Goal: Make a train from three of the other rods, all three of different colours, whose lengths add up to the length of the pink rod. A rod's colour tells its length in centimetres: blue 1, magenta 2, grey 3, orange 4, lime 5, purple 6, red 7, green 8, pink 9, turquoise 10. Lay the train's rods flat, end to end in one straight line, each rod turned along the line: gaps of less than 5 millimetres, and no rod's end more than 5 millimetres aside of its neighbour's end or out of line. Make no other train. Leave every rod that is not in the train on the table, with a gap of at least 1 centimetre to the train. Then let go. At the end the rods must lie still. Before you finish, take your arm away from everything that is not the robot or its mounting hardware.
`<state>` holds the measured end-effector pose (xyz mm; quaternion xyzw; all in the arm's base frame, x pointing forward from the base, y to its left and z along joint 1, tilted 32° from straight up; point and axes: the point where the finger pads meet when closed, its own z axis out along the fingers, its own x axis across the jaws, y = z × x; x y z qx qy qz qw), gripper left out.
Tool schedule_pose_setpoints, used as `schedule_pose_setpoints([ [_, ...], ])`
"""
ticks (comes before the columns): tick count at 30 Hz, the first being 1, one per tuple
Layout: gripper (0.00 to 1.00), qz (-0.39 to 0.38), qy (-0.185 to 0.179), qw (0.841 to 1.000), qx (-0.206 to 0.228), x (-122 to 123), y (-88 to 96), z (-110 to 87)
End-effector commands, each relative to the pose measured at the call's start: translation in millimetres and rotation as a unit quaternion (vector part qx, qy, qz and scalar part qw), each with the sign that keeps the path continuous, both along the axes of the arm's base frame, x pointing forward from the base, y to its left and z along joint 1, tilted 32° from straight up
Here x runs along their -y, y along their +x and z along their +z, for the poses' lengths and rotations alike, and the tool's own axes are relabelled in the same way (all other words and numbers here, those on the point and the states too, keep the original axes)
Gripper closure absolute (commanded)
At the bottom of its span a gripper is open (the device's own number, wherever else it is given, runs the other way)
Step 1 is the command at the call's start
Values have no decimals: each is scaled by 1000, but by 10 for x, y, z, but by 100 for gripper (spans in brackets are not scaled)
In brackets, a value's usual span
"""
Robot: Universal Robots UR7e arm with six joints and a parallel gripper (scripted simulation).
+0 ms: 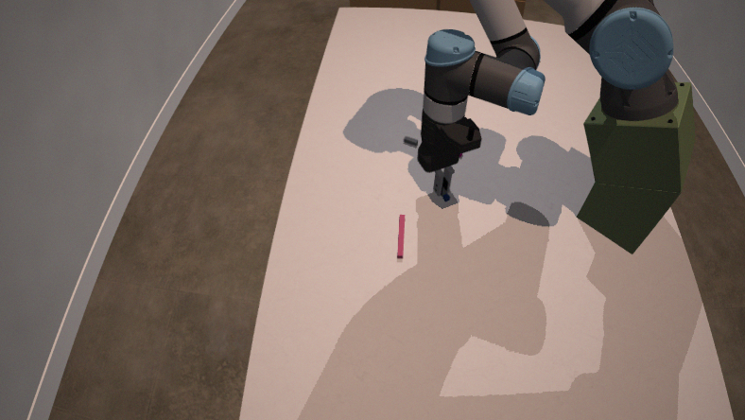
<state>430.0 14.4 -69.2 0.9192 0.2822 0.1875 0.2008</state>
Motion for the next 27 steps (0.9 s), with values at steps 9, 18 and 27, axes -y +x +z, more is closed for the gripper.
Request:
schedule_pose_setpoints([
  [9,64,0,0,1000,0,-1,1,4],
  [18,52,0,0,1000,0,-1,1,4],
  [27,46,0,0,1000,0,-1,1,4],
])
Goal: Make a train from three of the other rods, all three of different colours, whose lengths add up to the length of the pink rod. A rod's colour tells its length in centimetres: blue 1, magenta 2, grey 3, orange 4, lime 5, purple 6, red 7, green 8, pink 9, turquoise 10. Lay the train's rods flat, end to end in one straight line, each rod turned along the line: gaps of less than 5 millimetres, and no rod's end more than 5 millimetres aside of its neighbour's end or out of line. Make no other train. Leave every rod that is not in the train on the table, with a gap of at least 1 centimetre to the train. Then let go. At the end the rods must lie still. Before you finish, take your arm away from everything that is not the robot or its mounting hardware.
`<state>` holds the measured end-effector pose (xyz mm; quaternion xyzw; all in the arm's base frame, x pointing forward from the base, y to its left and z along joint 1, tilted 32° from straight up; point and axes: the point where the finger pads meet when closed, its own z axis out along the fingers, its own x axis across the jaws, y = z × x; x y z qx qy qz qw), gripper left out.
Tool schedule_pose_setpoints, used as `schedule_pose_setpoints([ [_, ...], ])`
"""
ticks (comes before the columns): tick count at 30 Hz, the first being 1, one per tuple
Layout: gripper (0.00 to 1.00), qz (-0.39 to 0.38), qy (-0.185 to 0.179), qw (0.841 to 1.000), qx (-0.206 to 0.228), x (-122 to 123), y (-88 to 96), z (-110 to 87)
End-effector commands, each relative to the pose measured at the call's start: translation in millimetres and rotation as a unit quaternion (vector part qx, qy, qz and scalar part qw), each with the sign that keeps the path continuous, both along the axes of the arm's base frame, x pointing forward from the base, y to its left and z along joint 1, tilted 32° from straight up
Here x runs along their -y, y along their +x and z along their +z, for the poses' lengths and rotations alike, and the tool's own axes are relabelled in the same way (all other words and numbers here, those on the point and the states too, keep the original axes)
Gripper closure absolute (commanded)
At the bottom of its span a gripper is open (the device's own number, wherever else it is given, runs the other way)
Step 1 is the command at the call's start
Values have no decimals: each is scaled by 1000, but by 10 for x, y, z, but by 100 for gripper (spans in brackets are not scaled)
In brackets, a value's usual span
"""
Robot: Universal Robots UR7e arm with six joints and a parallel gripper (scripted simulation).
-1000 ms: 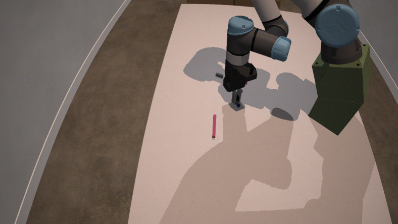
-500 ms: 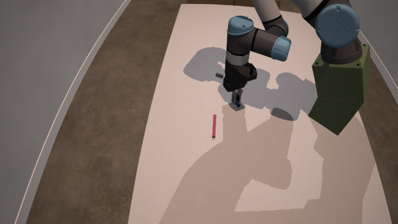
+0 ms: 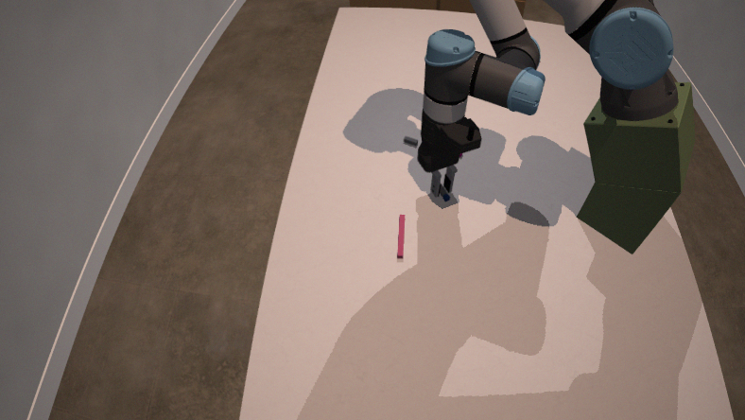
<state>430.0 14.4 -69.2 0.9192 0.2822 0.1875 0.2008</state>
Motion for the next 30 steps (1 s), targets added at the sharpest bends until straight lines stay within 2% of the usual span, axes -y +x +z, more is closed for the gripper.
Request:
schedule_pose_setpoints([
  [1,46,0,0,1000,0,-1,1,4],
  [19,46,0,0,1000,0,-40,-66,129],
  [30,46,0,0,1000,0,-125,-214,403],
])
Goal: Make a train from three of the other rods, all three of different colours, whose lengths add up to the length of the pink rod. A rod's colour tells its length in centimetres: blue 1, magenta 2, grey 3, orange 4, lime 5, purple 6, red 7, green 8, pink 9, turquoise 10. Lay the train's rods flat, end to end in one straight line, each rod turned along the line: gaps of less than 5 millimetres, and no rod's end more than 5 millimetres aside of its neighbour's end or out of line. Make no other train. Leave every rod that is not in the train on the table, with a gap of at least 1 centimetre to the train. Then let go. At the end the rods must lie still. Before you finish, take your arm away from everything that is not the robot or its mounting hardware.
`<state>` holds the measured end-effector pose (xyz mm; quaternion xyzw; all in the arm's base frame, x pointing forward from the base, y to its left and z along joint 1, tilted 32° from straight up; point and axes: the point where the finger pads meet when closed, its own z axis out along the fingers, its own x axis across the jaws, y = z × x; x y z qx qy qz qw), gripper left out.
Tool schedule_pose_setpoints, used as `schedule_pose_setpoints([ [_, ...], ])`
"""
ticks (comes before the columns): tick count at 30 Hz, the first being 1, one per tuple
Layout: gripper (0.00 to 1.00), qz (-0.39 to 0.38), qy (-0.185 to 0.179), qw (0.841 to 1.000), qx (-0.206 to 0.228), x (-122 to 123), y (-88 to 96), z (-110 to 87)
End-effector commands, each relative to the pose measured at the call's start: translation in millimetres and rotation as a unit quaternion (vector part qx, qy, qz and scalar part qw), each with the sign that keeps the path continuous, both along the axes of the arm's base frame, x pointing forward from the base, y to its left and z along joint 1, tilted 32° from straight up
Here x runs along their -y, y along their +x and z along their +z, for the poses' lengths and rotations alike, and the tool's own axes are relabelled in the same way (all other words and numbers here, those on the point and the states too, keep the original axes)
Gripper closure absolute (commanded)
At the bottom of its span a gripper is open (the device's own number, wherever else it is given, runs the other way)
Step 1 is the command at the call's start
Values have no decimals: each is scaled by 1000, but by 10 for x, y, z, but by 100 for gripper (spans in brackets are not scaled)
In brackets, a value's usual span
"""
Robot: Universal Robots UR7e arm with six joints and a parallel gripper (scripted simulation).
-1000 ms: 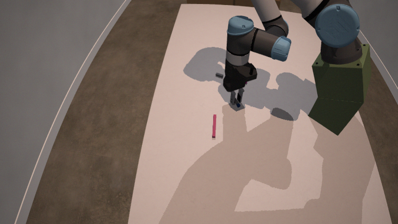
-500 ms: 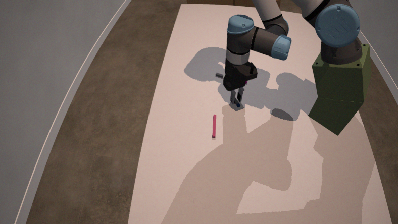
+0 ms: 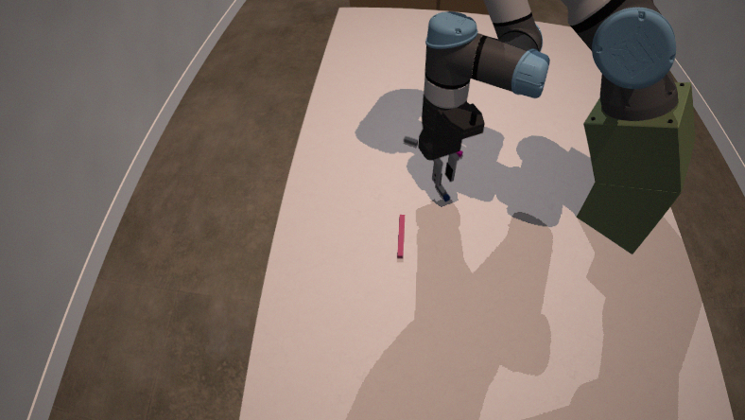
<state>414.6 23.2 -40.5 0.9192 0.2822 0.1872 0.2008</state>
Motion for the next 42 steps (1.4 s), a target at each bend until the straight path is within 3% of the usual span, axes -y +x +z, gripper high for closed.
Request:
schedule_pose_setpoints([
  [1,46,0,0,1000,1,-45,-74,143],
  [17,46,0,0,1000,1,-133,-228,427],
  [31,46,0,0,1000,1,-150,-257,481],
  [32,0,0,0,1000,1,-150,-257,481],
  [42,0,0,0,1000,1,-150,-257,481],
])
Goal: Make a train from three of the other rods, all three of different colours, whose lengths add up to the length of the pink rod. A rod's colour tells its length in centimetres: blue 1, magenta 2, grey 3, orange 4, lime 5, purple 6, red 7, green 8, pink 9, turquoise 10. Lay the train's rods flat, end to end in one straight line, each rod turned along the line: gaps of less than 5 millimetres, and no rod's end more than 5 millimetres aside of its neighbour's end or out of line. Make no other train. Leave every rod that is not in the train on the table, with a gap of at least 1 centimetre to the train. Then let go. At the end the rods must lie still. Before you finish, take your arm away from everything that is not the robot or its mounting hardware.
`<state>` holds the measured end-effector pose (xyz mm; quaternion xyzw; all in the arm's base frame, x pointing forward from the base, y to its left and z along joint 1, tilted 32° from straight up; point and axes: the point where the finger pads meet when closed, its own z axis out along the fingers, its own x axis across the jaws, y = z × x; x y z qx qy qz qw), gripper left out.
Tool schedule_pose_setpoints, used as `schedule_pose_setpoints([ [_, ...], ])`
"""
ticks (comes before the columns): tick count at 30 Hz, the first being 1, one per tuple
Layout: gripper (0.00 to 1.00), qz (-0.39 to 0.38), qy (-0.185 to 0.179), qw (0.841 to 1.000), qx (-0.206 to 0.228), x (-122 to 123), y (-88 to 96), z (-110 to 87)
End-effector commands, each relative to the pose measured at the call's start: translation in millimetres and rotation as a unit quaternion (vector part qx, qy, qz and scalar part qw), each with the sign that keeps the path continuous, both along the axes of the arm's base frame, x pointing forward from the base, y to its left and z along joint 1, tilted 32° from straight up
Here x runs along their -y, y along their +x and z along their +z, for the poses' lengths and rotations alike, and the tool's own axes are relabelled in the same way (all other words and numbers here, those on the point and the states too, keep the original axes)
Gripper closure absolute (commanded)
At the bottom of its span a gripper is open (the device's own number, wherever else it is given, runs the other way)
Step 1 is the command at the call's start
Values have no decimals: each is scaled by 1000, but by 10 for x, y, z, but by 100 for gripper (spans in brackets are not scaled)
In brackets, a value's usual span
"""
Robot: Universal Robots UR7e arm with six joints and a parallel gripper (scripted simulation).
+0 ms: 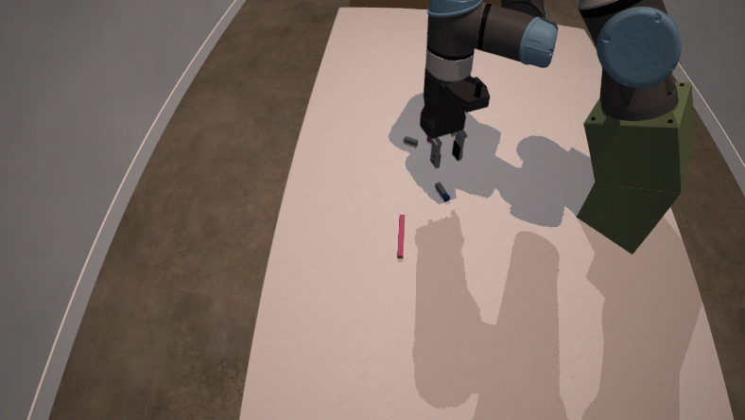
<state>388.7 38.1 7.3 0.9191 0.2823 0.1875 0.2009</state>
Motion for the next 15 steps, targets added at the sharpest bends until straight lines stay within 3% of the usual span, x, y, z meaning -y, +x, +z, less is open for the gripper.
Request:
schedule_pose_setpoints([
  [1,0,0,0,1000,0,-1,1,3],
  [15,0,-1,1,1000,0,9,3,4],
])
